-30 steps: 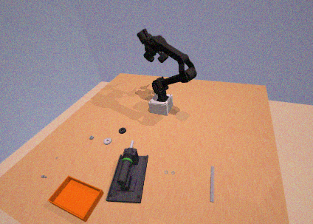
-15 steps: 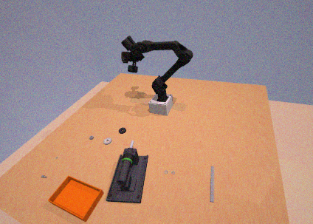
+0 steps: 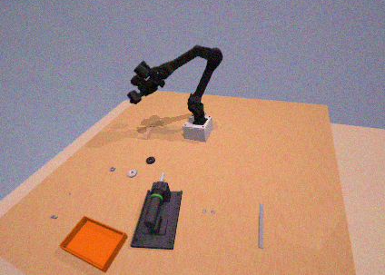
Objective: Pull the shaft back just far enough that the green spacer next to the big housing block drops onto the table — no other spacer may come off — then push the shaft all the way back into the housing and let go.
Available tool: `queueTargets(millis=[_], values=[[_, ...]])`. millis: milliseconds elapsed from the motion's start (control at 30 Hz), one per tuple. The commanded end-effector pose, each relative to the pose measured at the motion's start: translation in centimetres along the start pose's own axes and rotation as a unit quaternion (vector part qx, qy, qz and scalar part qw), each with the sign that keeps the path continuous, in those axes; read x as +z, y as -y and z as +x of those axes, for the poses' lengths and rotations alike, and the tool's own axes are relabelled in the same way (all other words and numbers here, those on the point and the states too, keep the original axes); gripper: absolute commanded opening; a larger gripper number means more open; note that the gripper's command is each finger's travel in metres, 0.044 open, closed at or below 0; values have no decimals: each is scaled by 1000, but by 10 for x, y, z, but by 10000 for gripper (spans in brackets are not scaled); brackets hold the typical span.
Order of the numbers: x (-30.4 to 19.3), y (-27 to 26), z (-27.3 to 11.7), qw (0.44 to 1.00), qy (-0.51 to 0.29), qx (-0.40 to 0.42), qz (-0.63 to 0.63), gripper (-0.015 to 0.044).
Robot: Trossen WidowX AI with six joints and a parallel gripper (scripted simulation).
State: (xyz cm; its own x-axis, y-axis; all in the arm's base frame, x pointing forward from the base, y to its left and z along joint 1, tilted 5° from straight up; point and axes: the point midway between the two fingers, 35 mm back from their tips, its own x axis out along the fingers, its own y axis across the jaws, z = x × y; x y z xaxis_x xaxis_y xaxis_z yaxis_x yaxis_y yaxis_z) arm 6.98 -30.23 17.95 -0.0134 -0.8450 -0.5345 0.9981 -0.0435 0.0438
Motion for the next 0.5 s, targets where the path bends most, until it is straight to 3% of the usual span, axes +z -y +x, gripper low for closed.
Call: queueTargets(millis=[0, 233, 467], values=[[-37, -67, 14, 980, -58, 112, 155, 440], [-86, -140, 7, 908, -173, 205, 323, 440], [-145, -198, -22, 794, -329, 234, 454, 440]])
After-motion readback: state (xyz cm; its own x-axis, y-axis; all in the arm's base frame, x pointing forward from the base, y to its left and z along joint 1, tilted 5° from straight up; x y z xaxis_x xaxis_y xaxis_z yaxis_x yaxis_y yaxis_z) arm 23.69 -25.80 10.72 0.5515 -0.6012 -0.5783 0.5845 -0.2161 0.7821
